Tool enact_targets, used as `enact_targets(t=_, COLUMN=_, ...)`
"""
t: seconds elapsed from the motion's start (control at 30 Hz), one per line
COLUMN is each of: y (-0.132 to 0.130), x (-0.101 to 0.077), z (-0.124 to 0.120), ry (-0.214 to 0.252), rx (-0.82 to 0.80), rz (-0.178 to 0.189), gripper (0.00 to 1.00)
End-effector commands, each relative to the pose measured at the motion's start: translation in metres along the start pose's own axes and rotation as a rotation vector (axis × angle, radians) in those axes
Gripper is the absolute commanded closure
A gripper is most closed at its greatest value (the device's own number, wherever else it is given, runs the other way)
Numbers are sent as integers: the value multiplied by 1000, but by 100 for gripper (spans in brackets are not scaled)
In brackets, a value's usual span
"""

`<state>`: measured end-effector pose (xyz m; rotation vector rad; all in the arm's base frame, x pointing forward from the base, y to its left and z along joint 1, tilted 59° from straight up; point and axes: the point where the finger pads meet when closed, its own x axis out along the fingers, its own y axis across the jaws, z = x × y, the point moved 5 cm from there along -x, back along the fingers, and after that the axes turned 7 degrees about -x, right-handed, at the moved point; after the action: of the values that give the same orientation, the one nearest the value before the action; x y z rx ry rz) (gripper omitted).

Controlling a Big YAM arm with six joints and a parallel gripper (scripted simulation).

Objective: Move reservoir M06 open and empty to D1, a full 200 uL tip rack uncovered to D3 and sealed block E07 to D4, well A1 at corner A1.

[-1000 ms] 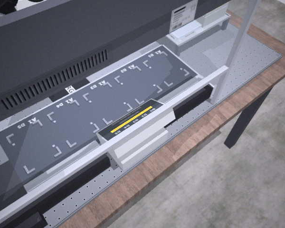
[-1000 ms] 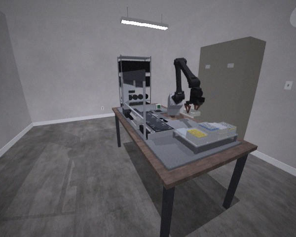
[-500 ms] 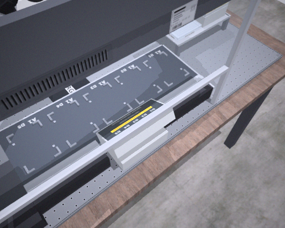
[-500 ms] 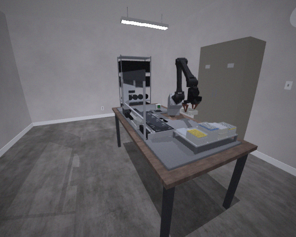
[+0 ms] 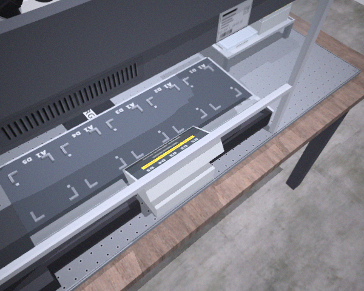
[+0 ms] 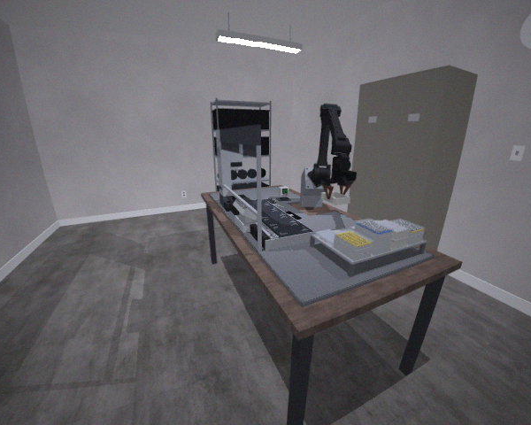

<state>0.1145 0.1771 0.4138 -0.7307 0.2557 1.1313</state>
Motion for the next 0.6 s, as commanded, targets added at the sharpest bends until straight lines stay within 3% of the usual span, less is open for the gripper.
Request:
enact_targets(t=0.0, y=-3, x=-16, z=-2, ry=-37, rx=-18, rz=-39, gripper=100)
enact_targets(t=0.3, y=-1, x=-15, z=-20, ry=-30, rx=-19, rz=-35, gripper=100)
enact_targets(t=0.33, y=-9, x=-34, z=-4, ry=-71, rx=-28, rz=-65, gripper=100)
enact_targets(t=0.37, y=-3, x=-22, z=-17, ry=-44, rx=-22, rz=-46, gripper=100)
enact_targets(t=0.5, y=-3, x=-22, z=-16, ry=-46, rx=-24, rz=-46, gripper=100)
enact_targets(t=0.53, y=-9, x=-31, z=-9, ry=-60, rx=-27, rz=-58, gripper=100)
enact_targets(t=0.57, y=-14, x=-24, z=-7, ry=-44, rx=-24, rz=-47, gripper=100)
